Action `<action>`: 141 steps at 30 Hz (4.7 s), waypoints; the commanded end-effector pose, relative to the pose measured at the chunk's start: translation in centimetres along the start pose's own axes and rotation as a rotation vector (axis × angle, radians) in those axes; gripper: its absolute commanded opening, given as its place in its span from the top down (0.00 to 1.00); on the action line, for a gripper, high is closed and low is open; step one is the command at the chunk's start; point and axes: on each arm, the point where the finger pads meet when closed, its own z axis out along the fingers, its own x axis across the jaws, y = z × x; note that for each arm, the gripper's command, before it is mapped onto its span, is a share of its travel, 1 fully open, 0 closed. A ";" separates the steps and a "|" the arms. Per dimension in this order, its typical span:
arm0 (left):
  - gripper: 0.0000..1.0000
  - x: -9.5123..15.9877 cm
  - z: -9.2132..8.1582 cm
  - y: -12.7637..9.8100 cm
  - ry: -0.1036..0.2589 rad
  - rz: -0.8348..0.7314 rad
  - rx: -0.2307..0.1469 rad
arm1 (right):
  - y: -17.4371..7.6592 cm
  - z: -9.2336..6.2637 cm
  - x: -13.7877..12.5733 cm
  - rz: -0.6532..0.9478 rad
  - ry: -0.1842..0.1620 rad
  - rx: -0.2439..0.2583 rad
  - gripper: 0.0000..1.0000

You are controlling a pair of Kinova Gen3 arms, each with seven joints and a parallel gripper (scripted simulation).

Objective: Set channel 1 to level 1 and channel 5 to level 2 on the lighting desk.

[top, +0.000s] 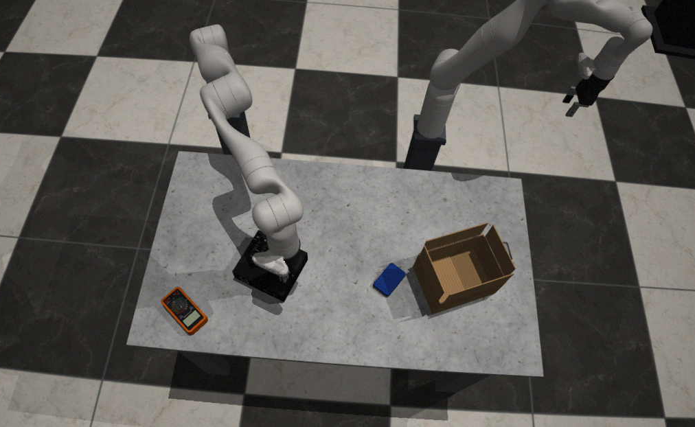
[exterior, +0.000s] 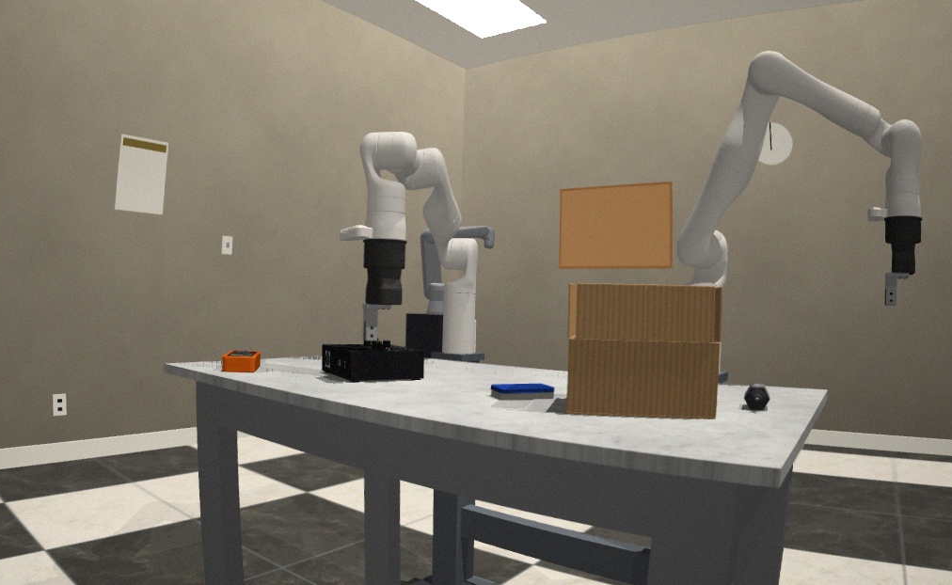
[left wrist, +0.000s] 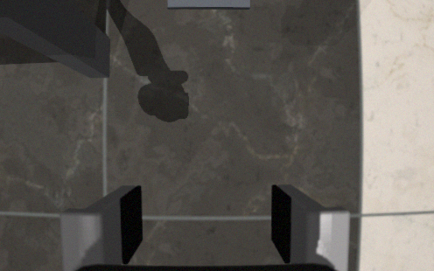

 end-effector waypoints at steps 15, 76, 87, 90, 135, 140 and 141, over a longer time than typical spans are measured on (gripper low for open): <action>0.00 0.0 -0.1 0.3 -0.004 0.007 -0.012 | -0.3 -0.1 0.2 -0.004 0.003 0.007 1.00; 0.00 0.0 -0.1 0.3 -0.004 0.007 -0.012 | -0.3 -0.1 0.3 -0.004 0.003 0.007 1.00; 0.00 0.0 -0.1 0.3 -0.004 0.007 -0.012 | -0.3 -0.1 0.3 -0.004 0.003 0.007 1.00; 0.00 0.0 -0.1 0.3 -0.004 0.007 -0.012 | -0.3 -0.1 0.3 -0.004 0.003 0.007 1.00; 0.00 0.0 -0.1 0.3 -0.004 0.007 -0.012 | -0.3 1.1 0.3 -0.004 0.003 0.007 1.00; 0.00 0.0 -0.1 0.3 -0.004 0.007 -0.012 | -0.3 1.1 0.3 -0.004 0.003 0.007 1.00; 0.00 0.0 -0.1 0.3 -0.004 0.007 -0.012 | -0.3 1.1 0.3 -0.004 0.003 0.007 1.00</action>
